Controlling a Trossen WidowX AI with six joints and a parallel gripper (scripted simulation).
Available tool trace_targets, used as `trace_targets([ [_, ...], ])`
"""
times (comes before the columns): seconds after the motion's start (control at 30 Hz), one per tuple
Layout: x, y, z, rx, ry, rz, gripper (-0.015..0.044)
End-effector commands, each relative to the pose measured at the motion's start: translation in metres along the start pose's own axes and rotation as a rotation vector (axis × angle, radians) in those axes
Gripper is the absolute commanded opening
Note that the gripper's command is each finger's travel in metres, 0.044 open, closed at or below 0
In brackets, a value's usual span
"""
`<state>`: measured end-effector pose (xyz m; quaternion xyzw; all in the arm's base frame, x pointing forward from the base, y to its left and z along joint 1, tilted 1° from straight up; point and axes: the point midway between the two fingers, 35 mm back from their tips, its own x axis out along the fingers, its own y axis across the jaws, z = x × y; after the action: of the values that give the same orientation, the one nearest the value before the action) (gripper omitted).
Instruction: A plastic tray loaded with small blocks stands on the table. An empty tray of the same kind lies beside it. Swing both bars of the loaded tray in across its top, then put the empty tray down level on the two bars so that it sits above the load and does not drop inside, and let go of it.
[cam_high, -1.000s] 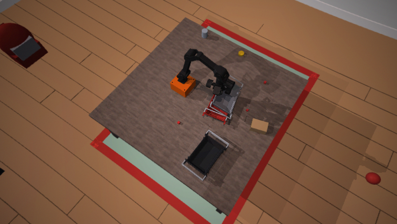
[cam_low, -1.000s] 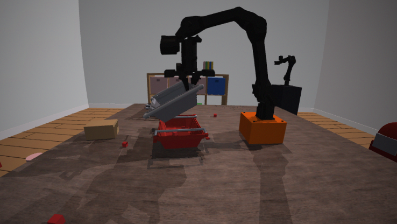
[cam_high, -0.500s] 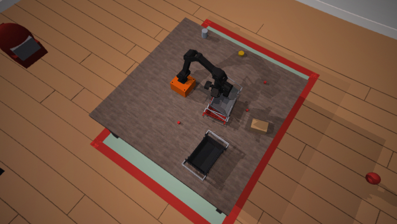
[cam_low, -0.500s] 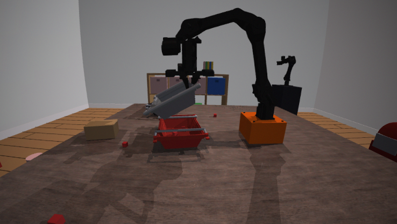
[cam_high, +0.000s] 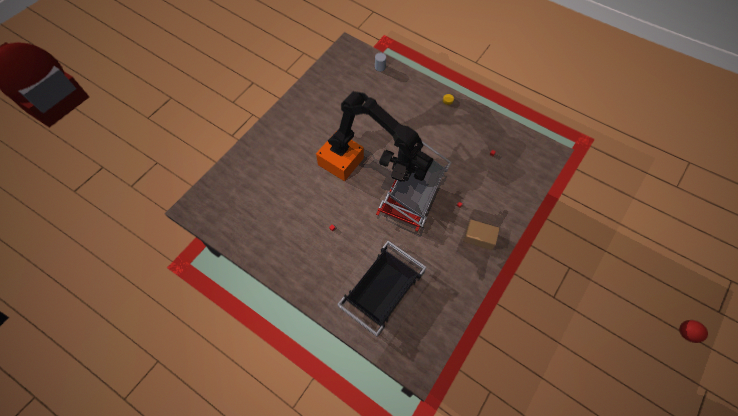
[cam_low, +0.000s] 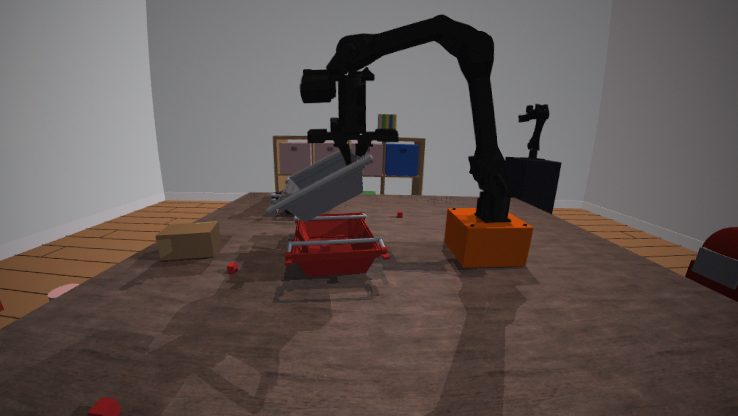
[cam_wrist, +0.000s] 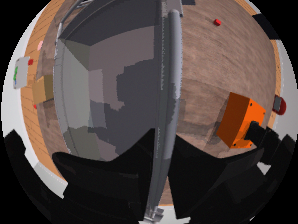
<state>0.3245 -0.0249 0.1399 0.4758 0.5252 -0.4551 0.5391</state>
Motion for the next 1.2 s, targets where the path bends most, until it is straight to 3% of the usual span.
trace_targets([
  [0.0, -0.004, 0.003, 0.0, -0.005, 0.0, 0.019, 0.0],
  [0.7, -0.004, 0.003, 0.0, -0.005, 0.0, 0.019, 0.0],
  [1.17, 0.02, 0.005, 0.0, -0.005, 0.0, 0.019, 0.0],
])
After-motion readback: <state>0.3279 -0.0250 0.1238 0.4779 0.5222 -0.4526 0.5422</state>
